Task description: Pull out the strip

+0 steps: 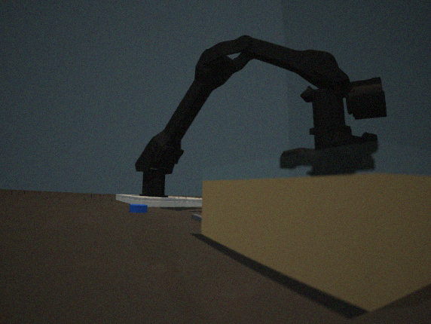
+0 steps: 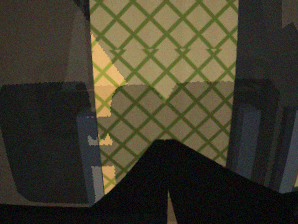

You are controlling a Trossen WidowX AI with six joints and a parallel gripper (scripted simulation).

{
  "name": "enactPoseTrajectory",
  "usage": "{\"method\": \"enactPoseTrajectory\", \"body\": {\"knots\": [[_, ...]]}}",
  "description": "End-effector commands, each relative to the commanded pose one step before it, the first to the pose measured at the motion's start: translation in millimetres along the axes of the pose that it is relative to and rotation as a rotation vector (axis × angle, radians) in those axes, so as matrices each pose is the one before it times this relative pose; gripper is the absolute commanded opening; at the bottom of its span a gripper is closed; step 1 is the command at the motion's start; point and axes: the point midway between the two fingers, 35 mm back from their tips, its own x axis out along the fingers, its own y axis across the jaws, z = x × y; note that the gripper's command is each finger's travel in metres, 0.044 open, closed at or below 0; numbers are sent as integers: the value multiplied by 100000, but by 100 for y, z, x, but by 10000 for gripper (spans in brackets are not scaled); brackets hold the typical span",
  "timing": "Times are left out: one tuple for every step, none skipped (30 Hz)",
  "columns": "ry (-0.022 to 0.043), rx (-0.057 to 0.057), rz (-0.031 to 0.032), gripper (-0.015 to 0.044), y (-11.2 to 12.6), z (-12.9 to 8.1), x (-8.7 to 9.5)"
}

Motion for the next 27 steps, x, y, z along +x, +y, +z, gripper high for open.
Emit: {"method": "enactPoseTrajectory", "body": {"knots": [[1340, -16, -813, 0, -15, -1066, 365], [15, 0, 0, 0, -1, -165, 9], [15, 0, 0, 0, 0, -164, 9], [15, 0, 0, 0, -1, -164, 9], [15, 0, 0, 0, 0, -162, 9], [15, 0, 0, 0, -1, -163, 9], [15, 0, 0, 0, 0, -161, 8], [15, 0, 0, 0, -1, -161, 9], [15, 0, 0, 0, 0, -159, 8], [15, 0, 0, 0, 0, -160, 9], [15, 0, 0, 0, 1, -158, 8], [15, 0, 0, 0, 0, -159, 9], [15, 0, 0, 0, 1, -157, 8], [15, 0, 0, 0, 0, -157, 9], [14, 0, 0, 0, 1, -155, 8], [15, 0, 0, 0, 0, -156, 9], [14, 0, 0, 0, 1, -154, 8], [14, 0, 0, 0, 0, -155, 9], [14, 0, 0, 0, 1, -152, 8], [14, 0, 0, 0, 0, -154, 8], [14, 0, 0, 0, 1, -151, 8], [14, 0, 0, 0, 0, -152, 8], [14, 0, 0, 0, 1, -149, 8], [14, 0, 0, 0, 0, -151, 8], [14, 0, 0, 0, 1, -148, 8], [14, 0, 0, 0, 0, -150, 8], [14, 0, 0, 0, 1, -146, 8]]}}
